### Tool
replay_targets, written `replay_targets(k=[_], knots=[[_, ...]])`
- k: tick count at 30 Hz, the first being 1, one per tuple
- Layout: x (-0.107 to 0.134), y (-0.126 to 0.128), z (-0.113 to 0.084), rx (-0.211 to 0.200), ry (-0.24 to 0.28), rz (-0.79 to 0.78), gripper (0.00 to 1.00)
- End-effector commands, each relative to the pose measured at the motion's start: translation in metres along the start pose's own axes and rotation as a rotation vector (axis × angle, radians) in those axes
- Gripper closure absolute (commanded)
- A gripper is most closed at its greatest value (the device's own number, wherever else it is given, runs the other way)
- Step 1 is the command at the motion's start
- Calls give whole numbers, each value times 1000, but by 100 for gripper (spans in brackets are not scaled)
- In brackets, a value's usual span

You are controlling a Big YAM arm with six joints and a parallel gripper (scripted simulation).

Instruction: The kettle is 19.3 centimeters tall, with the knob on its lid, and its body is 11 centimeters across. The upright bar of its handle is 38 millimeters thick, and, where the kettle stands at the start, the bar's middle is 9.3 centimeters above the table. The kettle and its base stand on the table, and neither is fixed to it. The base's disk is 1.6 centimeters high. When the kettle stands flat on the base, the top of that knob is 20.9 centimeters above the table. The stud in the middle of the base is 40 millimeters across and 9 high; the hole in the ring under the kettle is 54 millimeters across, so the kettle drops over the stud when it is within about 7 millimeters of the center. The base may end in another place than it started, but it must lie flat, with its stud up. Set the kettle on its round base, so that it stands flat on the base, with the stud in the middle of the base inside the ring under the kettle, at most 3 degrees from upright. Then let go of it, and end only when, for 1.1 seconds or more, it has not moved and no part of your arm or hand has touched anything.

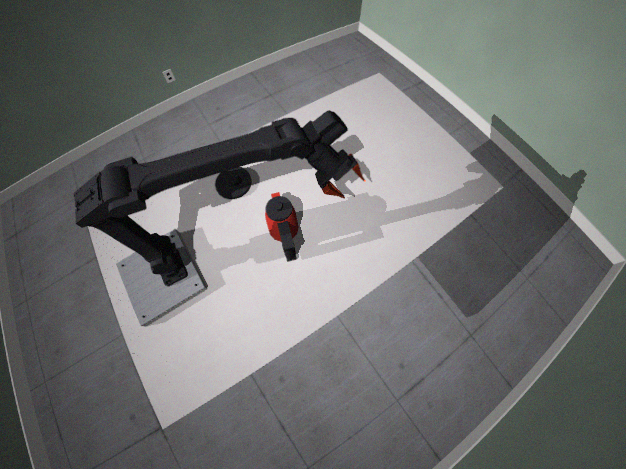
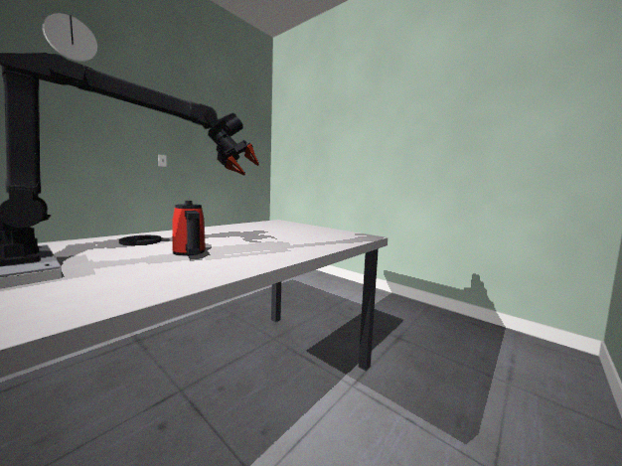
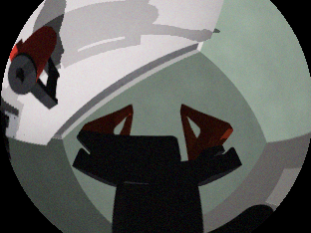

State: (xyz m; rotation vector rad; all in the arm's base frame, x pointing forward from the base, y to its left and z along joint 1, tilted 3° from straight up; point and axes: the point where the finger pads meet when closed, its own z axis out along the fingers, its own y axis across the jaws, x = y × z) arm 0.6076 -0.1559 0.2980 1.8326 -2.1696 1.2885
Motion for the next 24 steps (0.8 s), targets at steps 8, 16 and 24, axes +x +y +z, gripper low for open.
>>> replay_targets(k=[8, 16, 24], knots=[[18, 57, -30, -180, -146, 21, 26], [16, 97, -53, -318, -266, 29, 26], [15, 133, -80, -452, -372, 51, 26]])
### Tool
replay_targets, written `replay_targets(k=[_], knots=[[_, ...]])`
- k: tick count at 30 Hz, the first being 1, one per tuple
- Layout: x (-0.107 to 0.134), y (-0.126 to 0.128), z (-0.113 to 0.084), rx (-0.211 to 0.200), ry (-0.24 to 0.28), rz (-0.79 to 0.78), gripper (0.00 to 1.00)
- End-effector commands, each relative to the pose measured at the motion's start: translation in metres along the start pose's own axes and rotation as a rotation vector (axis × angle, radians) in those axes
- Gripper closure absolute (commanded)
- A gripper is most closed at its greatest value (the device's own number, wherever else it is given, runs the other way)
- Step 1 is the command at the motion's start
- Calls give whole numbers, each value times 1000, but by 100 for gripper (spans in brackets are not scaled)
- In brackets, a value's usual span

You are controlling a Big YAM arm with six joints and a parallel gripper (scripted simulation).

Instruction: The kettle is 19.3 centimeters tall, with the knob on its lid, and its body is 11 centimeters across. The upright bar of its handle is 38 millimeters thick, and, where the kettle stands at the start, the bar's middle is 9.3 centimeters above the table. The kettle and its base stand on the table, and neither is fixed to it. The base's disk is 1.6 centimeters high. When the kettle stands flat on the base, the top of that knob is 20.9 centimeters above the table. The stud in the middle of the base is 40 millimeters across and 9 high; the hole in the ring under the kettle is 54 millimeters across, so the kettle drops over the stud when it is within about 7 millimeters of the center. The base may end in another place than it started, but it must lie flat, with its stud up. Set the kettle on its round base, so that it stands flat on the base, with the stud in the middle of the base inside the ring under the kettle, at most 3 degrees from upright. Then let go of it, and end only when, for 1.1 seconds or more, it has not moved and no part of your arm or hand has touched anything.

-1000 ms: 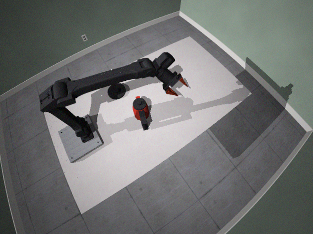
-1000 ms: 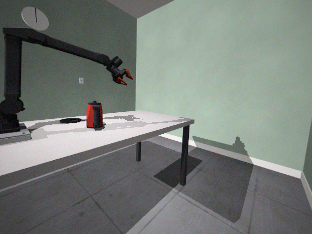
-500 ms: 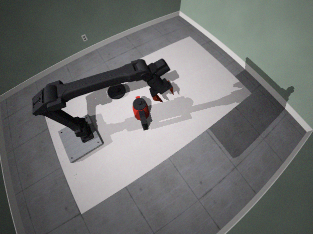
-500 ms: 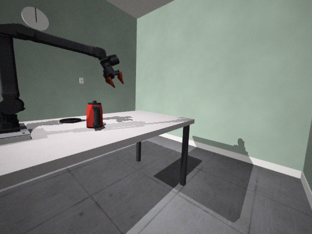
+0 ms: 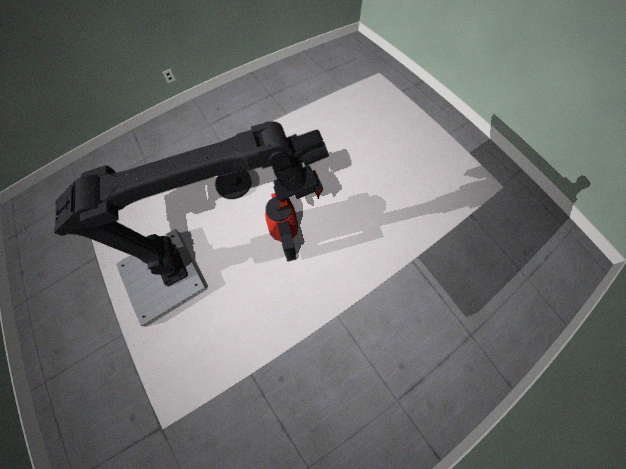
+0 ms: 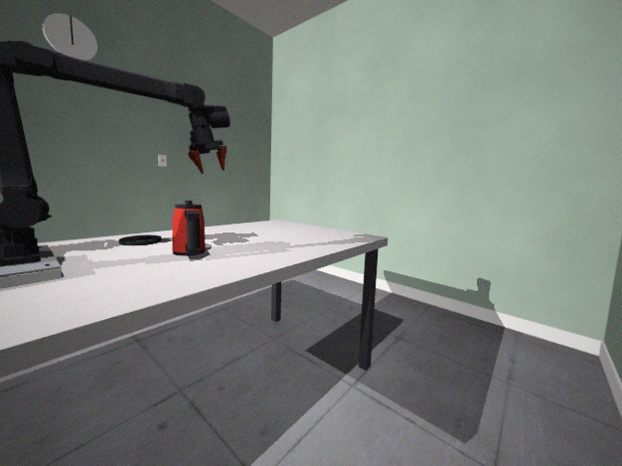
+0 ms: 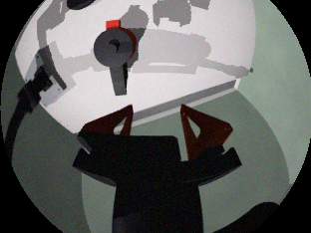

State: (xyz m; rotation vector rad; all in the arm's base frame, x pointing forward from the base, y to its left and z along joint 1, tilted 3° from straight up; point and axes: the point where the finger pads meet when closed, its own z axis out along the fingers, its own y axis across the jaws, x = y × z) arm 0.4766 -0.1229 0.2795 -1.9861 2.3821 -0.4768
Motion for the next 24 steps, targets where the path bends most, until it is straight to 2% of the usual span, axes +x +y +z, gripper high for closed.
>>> replay_targets(k=[1, 2, 3, 6, 8, 15, 17, 20, 24], knots=[[7, 19, -8, -41, -11, 40, 26], [7, 19, -8, -41, -11, 40, 26], [4, 22, 8, -91, -23, 37, 26], [1, 35, 3, -129, -54, 48, 26], [3, 43, -16, -115, -72, 60, 26], [-1, 62, -24, -173, -118, 79, 26], [-4, 64, -13, -212, -127, 79, 26], [-5, 65, -11, -224, -131, 80, 26], [-4, 71, -23, -213, -142, 85, 26]])
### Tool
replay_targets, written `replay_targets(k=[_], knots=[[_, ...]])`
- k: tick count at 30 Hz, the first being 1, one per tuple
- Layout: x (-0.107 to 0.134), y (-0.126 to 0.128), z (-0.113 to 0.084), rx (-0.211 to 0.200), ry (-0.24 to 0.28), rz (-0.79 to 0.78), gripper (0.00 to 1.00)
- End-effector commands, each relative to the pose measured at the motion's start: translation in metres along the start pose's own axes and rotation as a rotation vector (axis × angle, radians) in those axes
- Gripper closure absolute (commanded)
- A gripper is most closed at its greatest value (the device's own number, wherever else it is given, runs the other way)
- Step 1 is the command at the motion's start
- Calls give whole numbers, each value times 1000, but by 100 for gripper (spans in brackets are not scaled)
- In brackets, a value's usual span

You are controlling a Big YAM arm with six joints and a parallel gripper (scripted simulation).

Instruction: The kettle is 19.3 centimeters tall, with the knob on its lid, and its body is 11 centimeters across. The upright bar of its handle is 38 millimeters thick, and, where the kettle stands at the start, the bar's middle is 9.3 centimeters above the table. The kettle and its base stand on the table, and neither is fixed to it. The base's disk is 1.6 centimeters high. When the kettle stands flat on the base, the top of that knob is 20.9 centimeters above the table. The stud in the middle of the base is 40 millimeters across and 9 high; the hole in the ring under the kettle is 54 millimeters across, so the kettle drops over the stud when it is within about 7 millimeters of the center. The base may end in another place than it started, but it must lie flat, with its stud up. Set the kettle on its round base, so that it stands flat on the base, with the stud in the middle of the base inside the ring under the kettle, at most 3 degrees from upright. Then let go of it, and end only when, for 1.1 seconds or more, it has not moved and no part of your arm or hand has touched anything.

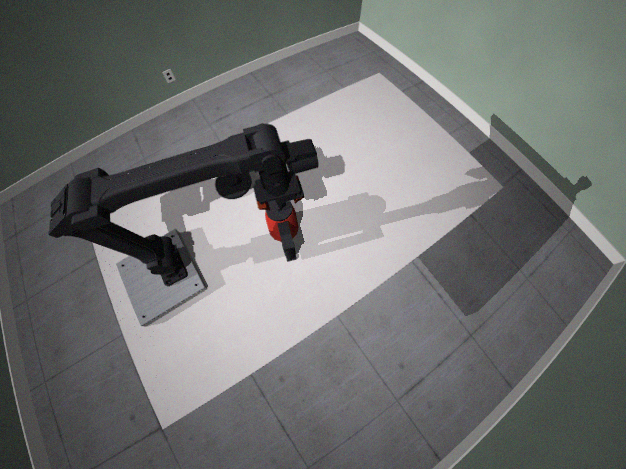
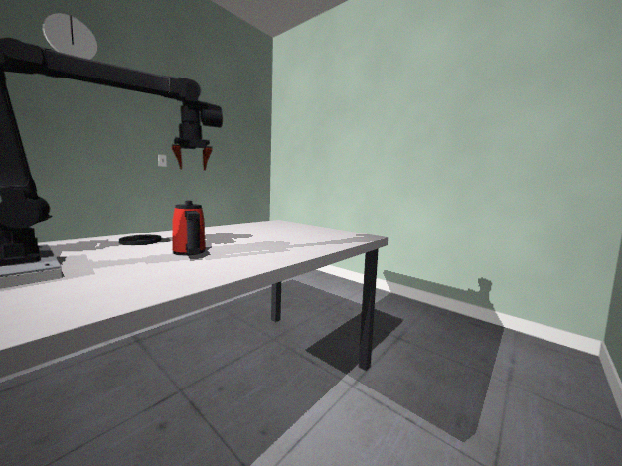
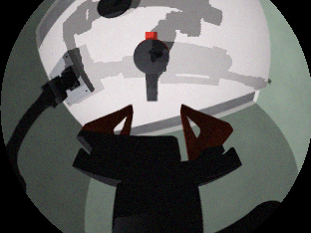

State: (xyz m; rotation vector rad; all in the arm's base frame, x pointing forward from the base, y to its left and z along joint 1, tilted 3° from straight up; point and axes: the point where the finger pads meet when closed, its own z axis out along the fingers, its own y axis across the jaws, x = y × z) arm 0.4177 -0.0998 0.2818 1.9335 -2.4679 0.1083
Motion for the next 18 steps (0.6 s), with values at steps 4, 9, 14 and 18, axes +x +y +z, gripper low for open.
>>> replay_targets(k=[4, 9, 14, 18], knots=[[6, 14, -4, -25, -10, 28, 26], [6, 14, -3, -28, -10, 29, 26], [4, 14, -3, -28, -10, 22, 26], [4, 14, -3, -28, -10, 21, 26]])
